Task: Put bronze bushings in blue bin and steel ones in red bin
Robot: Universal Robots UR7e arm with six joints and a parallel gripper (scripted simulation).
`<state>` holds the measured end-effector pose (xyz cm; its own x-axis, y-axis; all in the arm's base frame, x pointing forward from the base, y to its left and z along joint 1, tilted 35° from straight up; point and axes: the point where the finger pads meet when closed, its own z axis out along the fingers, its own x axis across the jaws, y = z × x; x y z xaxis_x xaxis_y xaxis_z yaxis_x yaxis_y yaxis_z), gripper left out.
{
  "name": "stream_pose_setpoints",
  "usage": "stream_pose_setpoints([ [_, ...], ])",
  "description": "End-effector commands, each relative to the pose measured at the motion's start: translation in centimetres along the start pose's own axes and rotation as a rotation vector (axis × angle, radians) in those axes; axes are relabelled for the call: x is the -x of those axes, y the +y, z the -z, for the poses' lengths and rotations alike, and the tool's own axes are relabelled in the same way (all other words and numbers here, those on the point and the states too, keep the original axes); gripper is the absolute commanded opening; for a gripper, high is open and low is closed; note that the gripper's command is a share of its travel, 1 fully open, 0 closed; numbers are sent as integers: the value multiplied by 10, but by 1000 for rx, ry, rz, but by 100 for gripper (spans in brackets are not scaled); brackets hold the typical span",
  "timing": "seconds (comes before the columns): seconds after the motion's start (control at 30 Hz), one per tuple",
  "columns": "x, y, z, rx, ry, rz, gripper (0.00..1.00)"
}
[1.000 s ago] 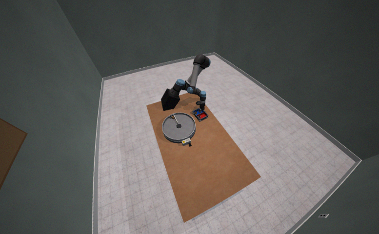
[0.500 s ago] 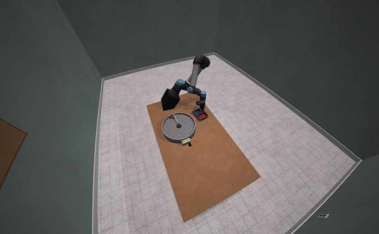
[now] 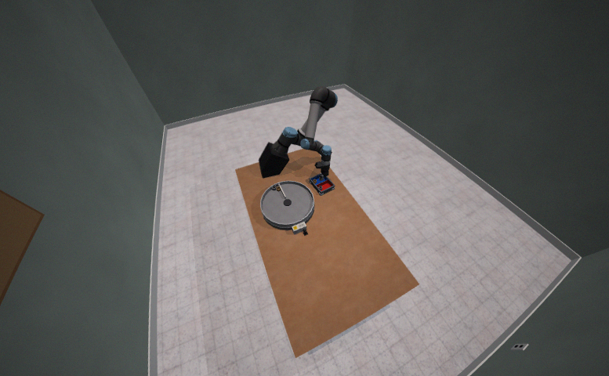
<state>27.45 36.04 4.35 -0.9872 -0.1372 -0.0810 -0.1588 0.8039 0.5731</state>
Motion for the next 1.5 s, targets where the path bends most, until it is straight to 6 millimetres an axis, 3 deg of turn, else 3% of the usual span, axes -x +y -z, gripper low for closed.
stream_pose_setpoints([
  [0.0,0,0,2,0,-1,0,42],
  [1.47,0,0,13,0,-1,0,42],
])
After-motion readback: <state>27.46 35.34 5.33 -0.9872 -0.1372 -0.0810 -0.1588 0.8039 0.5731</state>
